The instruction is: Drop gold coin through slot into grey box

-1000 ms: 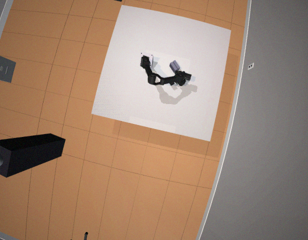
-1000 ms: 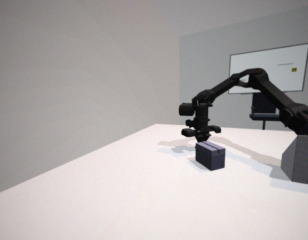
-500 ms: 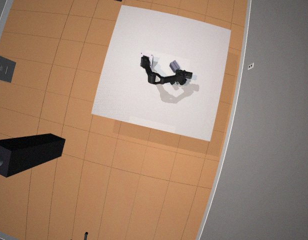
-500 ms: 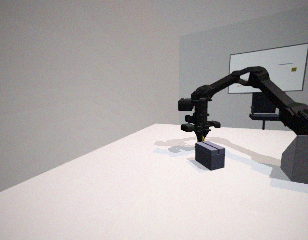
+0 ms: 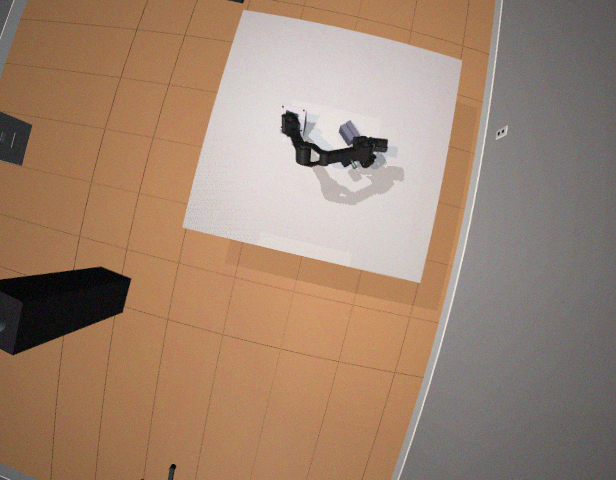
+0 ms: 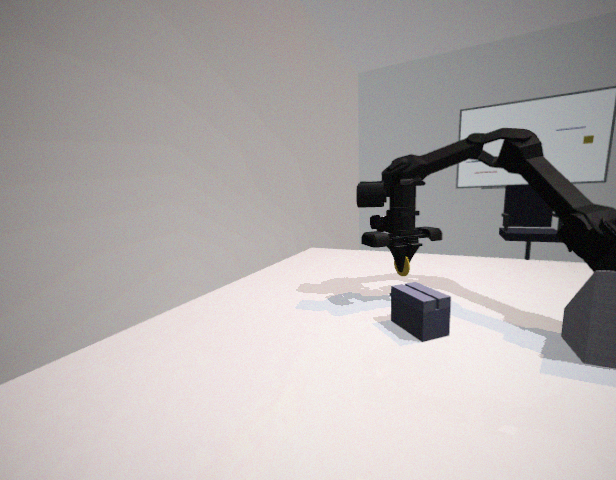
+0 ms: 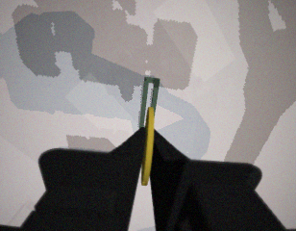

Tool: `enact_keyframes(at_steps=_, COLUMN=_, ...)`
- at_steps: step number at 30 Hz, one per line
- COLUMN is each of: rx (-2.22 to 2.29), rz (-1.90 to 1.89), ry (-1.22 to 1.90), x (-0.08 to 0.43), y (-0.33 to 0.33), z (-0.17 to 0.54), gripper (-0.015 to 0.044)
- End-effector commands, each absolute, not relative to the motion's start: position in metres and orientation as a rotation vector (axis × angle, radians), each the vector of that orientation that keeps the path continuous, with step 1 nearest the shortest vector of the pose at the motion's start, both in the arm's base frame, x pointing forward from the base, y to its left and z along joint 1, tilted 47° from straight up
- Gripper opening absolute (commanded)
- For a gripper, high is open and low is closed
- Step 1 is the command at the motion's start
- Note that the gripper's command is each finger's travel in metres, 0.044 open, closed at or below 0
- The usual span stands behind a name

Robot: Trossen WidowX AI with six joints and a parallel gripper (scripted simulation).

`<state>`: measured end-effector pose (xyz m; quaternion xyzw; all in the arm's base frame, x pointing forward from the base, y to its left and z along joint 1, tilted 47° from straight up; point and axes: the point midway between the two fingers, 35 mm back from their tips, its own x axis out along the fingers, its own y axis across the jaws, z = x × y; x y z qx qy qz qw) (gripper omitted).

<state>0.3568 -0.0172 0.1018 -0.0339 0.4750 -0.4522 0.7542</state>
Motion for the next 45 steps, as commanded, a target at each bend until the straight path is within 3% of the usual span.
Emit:
enact_keyframes(at_steps=1, rx=-0.066, rz=-0.985, ry=1.032, x=0.355, y=-0.008, z=0.111, gripper=0.0000)
enact_keyframes(at_steps=15, rx=-0.083, rz=-0.978, ry=1.040, x=0.350, y=0.005, z=0.127, gripper=0.0000)
enact_keyframes(at_steps=45, rx=-0.085, rz=-0.964, ry=1.054, x=0.327, y=0.053, z=0.073, gripper=0.0000)
